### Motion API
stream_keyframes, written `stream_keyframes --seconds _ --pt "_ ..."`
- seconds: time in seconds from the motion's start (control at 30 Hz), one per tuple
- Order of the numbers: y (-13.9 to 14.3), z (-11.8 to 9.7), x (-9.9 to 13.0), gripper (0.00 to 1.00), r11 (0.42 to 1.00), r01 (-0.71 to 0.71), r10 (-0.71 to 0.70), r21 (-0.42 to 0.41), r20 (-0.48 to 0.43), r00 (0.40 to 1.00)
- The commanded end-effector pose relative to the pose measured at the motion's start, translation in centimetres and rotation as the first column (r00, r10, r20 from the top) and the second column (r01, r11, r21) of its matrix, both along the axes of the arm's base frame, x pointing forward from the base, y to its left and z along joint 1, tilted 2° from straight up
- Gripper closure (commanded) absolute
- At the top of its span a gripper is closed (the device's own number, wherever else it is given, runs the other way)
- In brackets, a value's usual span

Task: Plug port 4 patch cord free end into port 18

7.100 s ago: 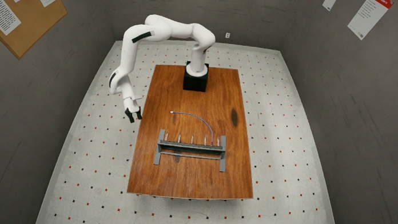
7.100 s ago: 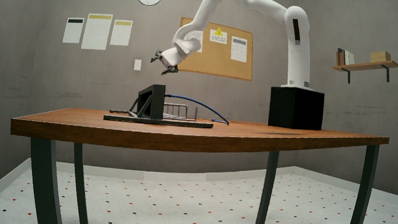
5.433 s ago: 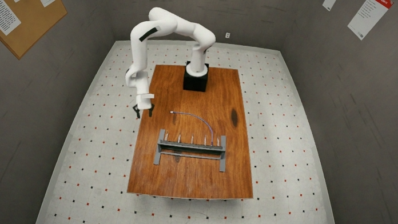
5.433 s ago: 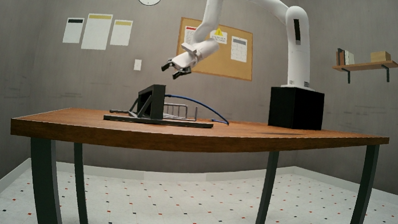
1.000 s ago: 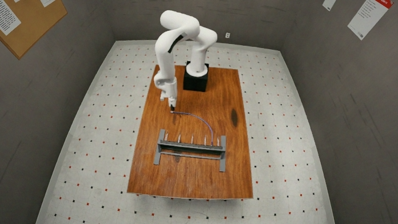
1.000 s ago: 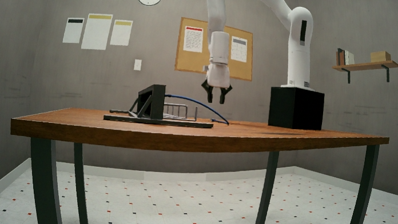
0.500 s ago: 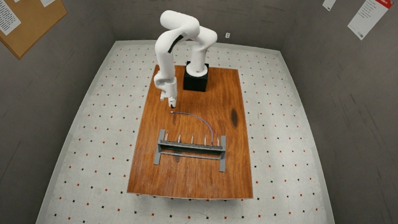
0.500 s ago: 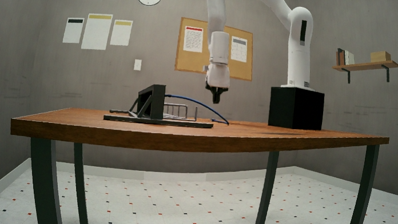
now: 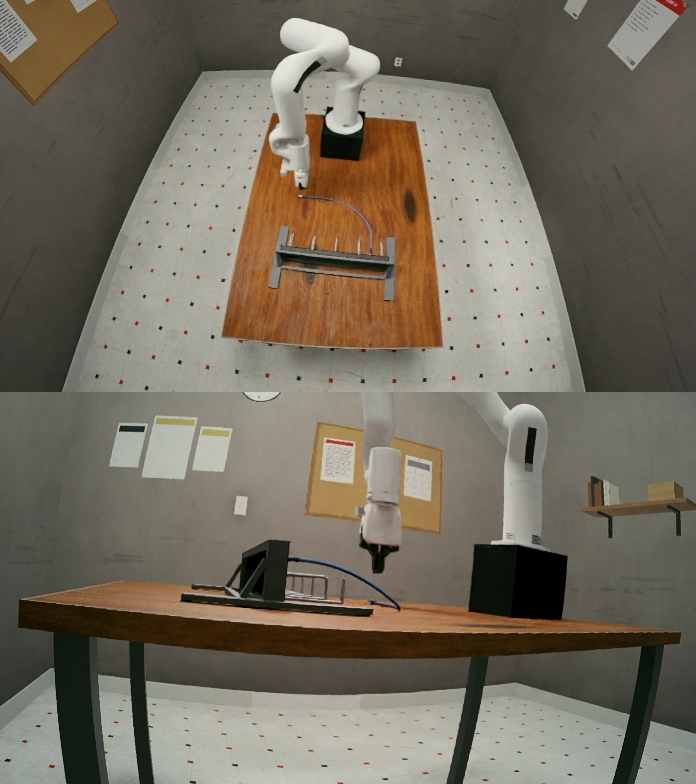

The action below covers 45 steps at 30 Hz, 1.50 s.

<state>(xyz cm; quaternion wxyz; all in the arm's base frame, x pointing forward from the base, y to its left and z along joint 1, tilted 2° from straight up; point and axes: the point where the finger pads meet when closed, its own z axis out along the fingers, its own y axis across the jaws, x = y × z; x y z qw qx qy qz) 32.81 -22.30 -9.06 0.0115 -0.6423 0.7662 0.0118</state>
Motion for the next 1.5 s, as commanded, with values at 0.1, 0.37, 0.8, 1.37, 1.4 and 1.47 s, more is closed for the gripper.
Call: stream_keyframes --seconds 0.1,0.37,0.8,1.37,1.4,1.47 --pt "1.7 0.2 2.8 1.0 0.993 -0.108 0.111 -0.04 0.064 0.992" --pt "5.1 0.9 7.4 1.0 0.947 -0.291 0.311 -0.137 0.157 0.937" --pt "10.5 2.5 12.8 1.0 0.805 -0.5 0.577 -0.318 0.226 0.785" --pt "19.1 6.4 18.3 1.0 0.46 -0.648 0.871 -0.607 0.167 0.462" --pt "20.8 7.2 19.0 1.0 0.385 -0.651 0.907 -0.655 0.137 0.399" --pt "21.5 7.6 19.2 1.0 0.351 -0.65 0.92 -0.674 0.121 0.371"
